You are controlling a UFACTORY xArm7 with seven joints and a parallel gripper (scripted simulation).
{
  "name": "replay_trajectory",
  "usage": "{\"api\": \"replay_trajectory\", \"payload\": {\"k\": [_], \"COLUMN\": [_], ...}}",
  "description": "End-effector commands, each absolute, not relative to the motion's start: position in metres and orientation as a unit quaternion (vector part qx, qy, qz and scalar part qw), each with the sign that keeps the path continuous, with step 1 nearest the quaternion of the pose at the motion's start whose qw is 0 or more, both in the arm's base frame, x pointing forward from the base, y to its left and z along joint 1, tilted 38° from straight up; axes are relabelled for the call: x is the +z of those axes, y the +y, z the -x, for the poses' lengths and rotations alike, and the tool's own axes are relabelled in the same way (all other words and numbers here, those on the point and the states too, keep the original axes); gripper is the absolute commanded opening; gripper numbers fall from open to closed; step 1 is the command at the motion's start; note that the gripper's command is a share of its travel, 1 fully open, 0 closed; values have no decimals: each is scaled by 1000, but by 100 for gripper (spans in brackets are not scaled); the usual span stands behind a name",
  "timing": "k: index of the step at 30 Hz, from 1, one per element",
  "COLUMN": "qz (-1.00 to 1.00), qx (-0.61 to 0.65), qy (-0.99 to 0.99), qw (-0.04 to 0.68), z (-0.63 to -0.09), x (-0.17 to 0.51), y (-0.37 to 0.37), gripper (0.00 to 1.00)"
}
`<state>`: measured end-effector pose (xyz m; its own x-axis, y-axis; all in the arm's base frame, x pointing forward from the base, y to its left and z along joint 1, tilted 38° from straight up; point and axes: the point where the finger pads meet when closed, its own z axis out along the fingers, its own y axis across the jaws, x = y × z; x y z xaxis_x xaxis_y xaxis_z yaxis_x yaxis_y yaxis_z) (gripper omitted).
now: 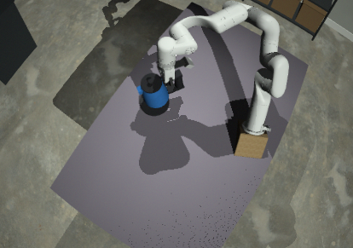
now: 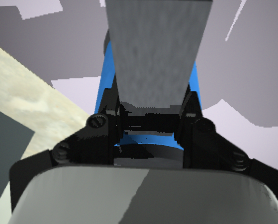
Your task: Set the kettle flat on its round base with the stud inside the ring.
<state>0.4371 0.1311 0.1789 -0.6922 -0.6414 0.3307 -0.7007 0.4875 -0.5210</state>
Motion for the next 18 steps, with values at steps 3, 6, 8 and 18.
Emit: {"api": "replay_trajectory", "payload": {"k": [3, 6, 8, 18], "qz": [-391, -391, -391, -391], "qx": [323, 323, 323, 323], "qy": [-861, -861, -861, -861], "qw": [43, 43, 43, 43], "z": [-438, -439, -439, -439], "x": [180, 180, 179, 179], "y": [134, 136, 136, 137], "gripper": [0, 0, 0, 0]}}
